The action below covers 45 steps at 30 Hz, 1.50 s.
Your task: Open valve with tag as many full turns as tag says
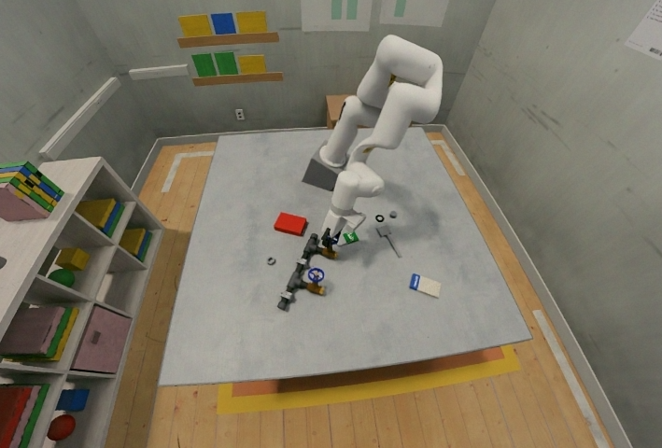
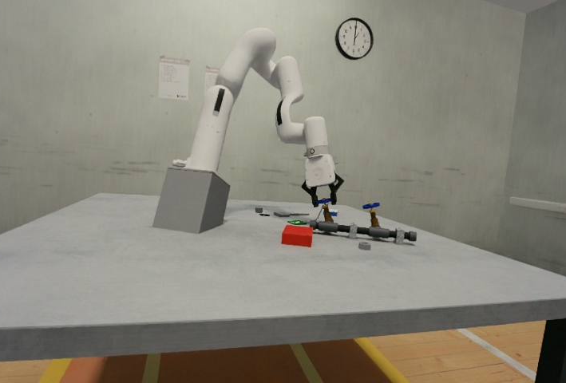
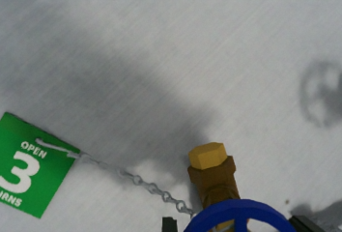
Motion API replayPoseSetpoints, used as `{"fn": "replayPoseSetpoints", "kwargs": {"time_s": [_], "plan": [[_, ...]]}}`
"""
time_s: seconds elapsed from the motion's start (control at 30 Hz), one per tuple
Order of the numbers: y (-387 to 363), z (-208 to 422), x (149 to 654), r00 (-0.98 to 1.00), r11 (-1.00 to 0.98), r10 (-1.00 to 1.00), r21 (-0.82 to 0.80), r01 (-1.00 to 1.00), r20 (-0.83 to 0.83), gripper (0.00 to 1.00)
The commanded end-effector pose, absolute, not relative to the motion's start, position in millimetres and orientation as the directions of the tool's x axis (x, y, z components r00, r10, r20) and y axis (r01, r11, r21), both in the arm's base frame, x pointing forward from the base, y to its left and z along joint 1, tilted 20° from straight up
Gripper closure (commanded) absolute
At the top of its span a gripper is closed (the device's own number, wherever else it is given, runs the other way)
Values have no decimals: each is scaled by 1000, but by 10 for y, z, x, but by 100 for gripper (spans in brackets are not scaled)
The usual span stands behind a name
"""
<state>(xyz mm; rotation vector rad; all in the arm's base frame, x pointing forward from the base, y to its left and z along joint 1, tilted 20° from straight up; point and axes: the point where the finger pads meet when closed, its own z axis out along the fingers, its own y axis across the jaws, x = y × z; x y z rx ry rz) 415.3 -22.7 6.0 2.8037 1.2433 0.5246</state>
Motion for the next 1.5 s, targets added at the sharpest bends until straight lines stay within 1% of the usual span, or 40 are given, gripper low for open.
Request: {"fn": "replayPoseSetpoints", "kwargs": {"time_s": [0.0, 0.23, 0.3, 0.33, 1.47], "plan": [[-228, 68, 4162, 392, -468, 874, 282, 838, 288, 100], [-228, 68, 4162, 124, -199, 969, 375, 905, 215, 100], [-228, 68, 4162, 124, -199, 969, 375, 905, 215, 100], [-228, 68, 4162, 45, -128, 978, 412, 902, 205, 100], [-228, 68, 4162, 30, -111, 980, 415, 903, 198, 100]]}}
